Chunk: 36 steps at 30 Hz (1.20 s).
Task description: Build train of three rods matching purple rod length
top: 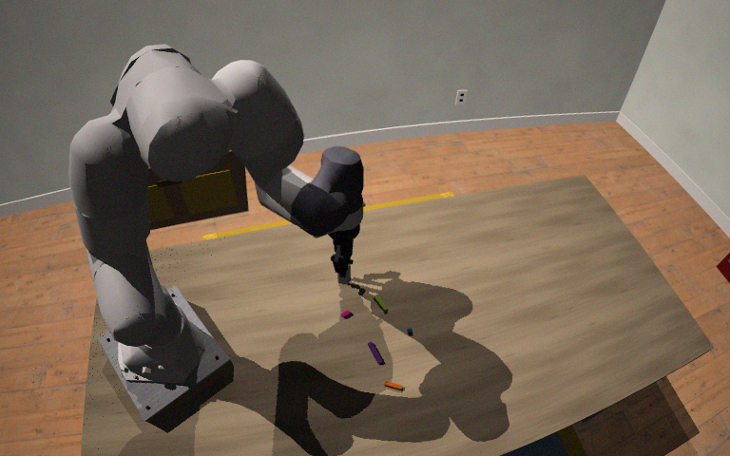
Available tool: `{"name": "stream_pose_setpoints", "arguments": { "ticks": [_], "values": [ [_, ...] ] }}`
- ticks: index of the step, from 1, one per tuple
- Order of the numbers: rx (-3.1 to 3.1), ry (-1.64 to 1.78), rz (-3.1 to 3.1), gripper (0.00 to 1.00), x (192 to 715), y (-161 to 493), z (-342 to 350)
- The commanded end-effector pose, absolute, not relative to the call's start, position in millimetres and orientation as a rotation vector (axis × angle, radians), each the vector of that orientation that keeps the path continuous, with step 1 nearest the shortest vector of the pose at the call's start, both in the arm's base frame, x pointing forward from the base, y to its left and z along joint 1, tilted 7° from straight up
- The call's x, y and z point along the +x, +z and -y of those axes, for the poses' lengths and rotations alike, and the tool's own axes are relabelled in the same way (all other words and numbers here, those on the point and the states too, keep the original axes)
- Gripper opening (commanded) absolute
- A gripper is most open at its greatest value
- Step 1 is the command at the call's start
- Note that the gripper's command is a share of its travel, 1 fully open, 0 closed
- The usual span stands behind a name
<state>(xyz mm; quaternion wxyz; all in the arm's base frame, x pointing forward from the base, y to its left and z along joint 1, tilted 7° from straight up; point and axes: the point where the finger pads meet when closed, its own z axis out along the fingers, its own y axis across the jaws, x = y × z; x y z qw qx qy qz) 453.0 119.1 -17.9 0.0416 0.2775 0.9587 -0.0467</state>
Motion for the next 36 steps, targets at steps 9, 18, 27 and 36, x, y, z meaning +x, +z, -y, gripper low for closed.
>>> {"name": "stream_pose_setpoints", "arguments": {
  "ticks": [9, 18, 27, 36],
  "values": [
    [0.856, -0.142, -2.930, 0.10, 454.2, -18.2, -119.0],
    [0.856, -0.142, -2.930, 0.15, 454.2, -18.2, -119.0],
    [0.856, -0.142, -2.930, 0.15, 454.2, -18.0, -119.1],
    [0.856, -0.142, -2.930, 0.15, 452.9, 4.4, -121.6]
  ]
}}
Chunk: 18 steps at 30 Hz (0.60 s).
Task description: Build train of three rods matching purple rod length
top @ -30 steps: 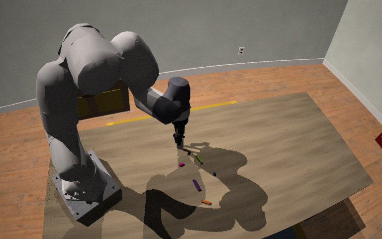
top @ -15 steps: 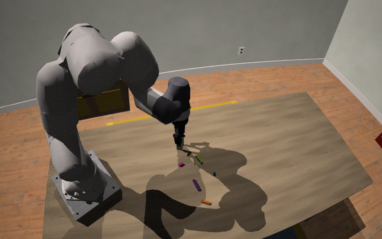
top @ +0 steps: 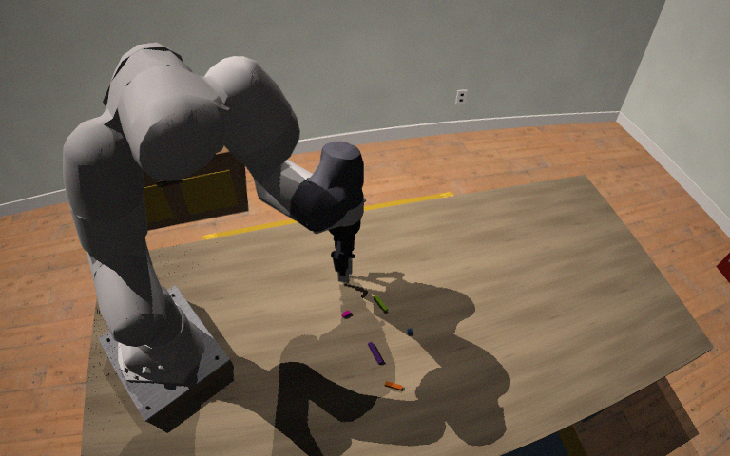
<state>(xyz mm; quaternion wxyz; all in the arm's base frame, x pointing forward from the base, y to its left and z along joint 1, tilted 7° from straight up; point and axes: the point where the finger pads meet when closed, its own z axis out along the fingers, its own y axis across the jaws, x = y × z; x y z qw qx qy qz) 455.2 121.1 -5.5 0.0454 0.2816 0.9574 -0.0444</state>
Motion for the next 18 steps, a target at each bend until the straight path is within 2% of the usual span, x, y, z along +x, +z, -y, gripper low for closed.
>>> {"name": "stream_pose_setpoints", "arguments": {
  "ticks": [1, 18],
  "values": [
    [0.856, -0.142, -2.930, 0.15, 452.7, 9.2, -122.1],
    [0.856, -0.142, -2.930, 0.15, 449.2, 70.2, -129.1]
  ]
}}
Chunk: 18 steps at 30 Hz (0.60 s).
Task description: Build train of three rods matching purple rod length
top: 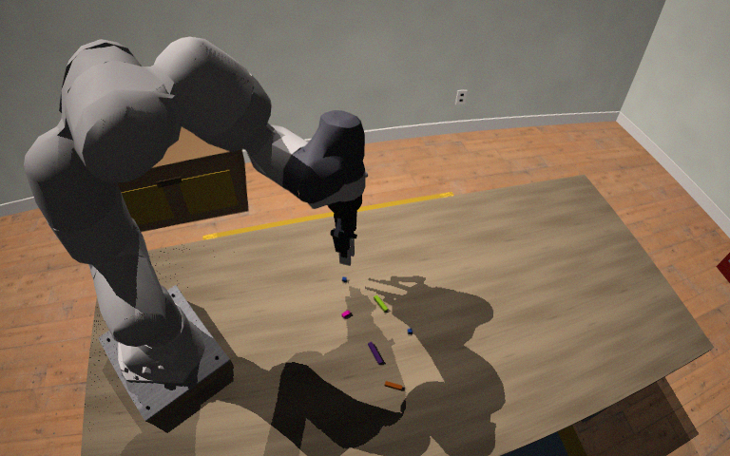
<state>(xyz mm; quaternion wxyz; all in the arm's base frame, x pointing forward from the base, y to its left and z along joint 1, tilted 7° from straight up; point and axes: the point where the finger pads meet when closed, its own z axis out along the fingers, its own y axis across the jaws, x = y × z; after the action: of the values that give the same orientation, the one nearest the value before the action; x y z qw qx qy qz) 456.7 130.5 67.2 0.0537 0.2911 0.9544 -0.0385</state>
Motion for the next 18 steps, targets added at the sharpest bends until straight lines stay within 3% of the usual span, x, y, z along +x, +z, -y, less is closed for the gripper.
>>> {"name": "stream_pose_setpoints", "arguments": {
  "ticks": [1, 3, 4, 18],
  "values": [
    [0.856, -0.142, -2.930, 0.15, 449.2, 70.8, -129.1],
    [0.856, -0.142, -2.930, 0.15, 449.2, 71.0, -129.2],
    [0.856, -0.142, -2.930, 1.00, 449.2, 71.0, -129.2],
    [0.856, -0.142, -2.930, 1.00, 449.2, 71.0, -129.2]
  ]
}}
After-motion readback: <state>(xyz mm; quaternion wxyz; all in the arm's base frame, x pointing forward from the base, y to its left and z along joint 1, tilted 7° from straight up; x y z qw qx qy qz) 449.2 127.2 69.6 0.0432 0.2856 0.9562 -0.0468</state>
